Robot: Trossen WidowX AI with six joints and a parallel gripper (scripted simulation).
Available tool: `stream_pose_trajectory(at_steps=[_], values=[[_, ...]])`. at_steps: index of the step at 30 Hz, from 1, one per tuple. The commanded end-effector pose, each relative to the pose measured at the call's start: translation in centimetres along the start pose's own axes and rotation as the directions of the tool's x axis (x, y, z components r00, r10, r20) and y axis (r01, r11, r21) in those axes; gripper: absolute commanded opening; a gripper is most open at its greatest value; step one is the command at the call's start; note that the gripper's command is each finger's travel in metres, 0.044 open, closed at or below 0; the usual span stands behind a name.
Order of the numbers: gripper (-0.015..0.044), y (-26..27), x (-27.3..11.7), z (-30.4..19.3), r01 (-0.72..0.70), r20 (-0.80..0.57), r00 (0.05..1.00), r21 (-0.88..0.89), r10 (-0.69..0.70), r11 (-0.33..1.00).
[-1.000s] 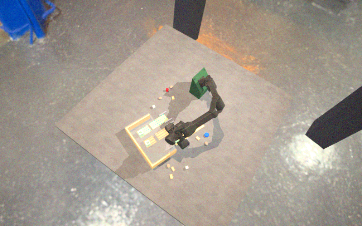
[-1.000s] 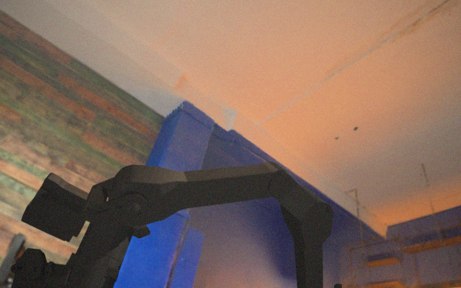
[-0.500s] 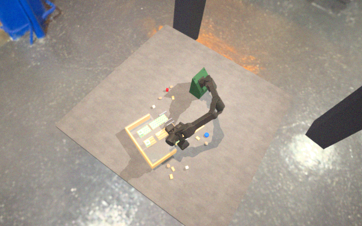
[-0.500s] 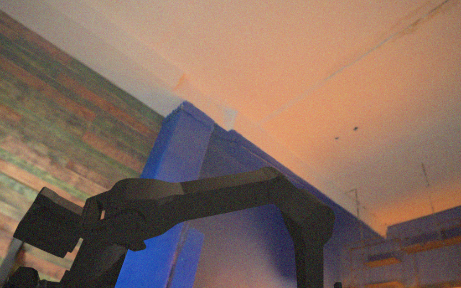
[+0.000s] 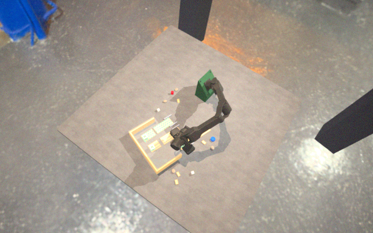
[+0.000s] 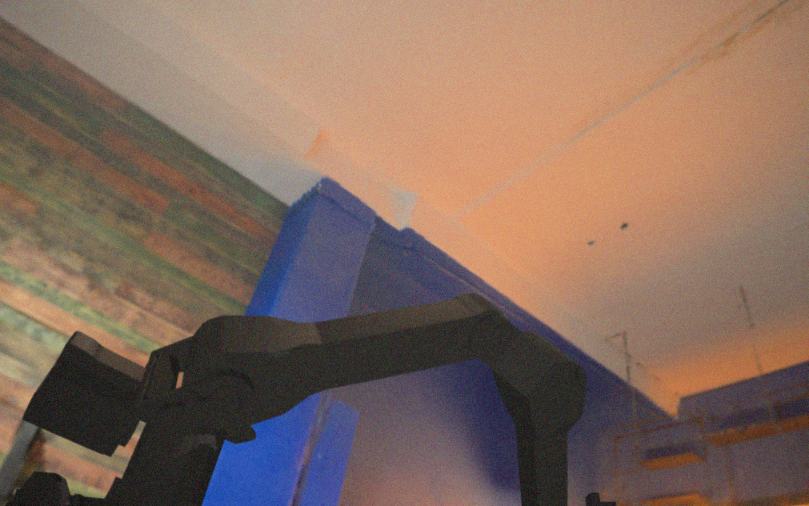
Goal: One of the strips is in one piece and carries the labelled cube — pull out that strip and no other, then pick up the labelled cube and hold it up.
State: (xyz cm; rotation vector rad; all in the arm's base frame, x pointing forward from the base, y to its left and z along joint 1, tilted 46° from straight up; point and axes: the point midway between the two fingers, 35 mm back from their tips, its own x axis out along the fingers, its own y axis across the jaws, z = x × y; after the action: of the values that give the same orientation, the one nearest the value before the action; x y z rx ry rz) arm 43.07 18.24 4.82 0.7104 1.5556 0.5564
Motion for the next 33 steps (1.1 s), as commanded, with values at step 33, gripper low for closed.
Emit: stream_pose_trajectory(at_steps=[33], values=[[0.0, -2.9, -4.3, -5.3, 0.005, -0.007, 1.0, 0.009, -0.005, 1.0]])
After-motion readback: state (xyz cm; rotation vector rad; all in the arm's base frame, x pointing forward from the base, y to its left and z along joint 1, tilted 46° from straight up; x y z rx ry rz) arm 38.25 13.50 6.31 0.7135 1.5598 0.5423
